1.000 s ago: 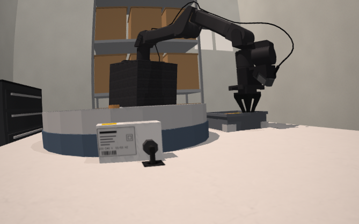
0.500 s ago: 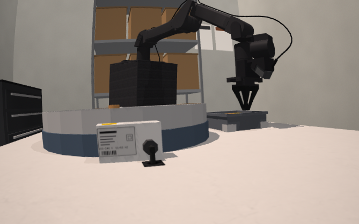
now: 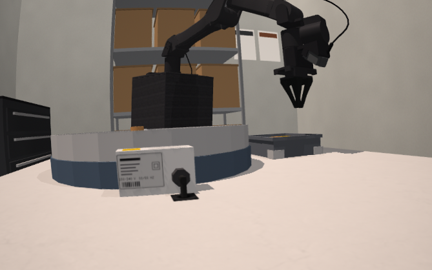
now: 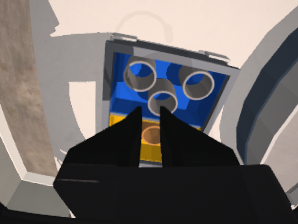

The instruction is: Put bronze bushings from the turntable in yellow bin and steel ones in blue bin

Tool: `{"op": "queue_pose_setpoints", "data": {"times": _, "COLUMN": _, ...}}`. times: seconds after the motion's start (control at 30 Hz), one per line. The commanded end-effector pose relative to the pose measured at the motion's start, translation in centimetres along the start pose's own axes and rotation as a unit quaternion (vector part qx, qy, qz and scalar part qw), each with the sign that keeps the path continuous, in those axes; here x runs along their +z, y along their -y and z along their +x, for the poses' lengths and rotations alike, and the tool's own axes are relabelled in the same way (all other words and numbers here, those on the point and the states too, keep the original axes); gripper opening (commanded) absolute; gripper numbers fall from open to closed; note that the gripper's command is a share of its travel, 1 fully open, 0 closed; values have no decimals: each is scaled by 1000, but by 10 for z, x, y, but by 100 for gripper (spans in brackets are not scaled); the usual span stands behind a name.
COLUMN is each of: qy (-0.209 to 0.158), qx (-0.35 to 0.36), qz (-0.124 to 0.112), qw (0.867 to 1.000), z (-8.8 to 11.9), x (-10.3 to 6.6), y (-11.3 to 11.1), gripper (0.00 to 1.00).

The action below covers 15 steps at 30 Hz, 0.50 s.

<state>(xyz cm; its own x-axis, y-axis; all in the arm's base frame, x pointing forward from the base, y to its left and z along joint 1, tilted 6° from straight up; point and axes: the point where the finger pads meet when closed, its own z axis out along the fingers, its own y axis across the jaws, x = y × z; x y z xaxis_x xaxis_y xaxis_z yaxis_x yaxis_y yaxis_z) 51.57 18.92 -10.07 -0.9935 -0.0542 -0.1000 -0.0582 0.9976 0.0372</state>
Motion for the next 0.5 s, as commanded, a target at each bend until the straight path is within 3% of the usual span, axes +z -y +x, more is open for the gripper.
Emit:
{"op": "queue_pose_setpoints", "data": {"times": 0.0, "qy": -8, "qx": 3, "qz": 6, "qw": 1000, "z": 4, "x": 0, "y": 9, "gripper": 15}}
{"op": "queue_pose_setpoints", "data": {"times": 0.1, "qy": 14, "qx": 3, "qz": 0, "qw": 1000, "z": -9, "x": -9, "y": 5, "gripper": 15}}
{"op": "queue_pose_setpoints", "data": {"times": 0.47, "qy": 9, "qx": 3, "qz": 1, "qw": 1000, "z": -7, "x": -9, "y": 6, "gripper": 15}}
